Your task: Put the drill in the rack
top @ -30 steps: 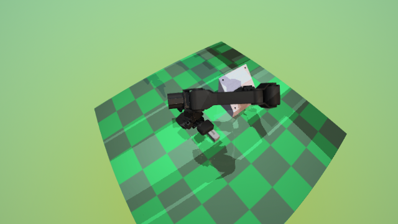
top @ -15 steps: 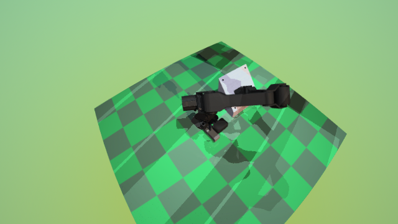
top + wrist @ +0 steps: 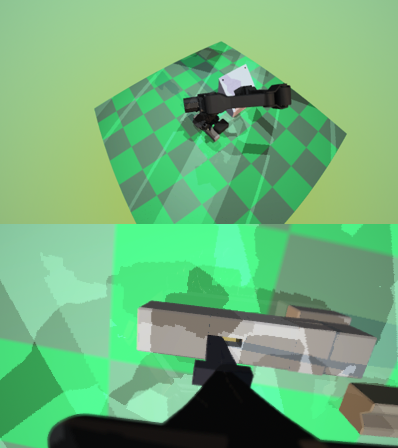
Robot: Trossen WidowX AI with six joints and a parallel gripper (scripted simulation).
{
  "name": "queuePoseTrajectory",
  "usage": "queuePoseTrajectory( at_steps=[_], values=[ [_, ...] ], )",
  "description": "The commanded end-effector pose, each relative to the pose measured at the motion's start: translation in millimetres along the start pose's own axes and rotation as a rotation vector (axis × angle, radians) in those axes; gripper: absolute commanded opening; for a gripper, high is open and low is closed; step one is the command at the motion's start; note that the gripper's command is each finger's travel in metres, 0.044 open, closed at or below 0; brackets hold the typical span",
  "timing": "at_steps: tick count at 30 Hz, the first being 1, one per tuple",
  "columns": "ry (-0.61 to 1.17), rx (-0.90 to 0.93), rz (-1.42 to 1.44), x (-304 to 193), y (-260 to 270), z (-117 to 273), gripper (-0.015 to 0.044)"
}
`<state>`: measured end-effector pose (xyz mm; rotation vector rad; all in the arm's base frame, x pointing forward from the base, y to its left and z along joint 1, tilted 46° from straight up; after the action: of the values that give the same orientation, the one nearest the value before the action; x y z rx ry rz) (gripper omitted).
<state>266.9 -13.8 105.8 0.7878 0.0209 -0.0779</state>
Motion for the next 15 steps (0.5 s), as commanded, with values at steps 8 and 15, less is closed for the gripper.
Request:
queuePoseTrajectory(
  at_steps=[8,15],
  values=[
    [0.007,0.001,-0.003,2.4,0.2,-6.6,0.0000],
    [0.007,0.001,-0.003,3.4,0.4,-9.3,0.0000]
  ],
)
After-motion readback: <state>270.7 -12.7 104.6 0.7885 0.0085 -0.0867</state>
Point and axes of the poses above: the point midway between the two fingers, 35 mm back from their tips, its own z axis back along the fingers, its own y axis across the jaws, x = y × z, the point moved 4 cm from there along z, back along the fingers, and after that the axes turned 11 degrees about -z, right-handed, at the moved point
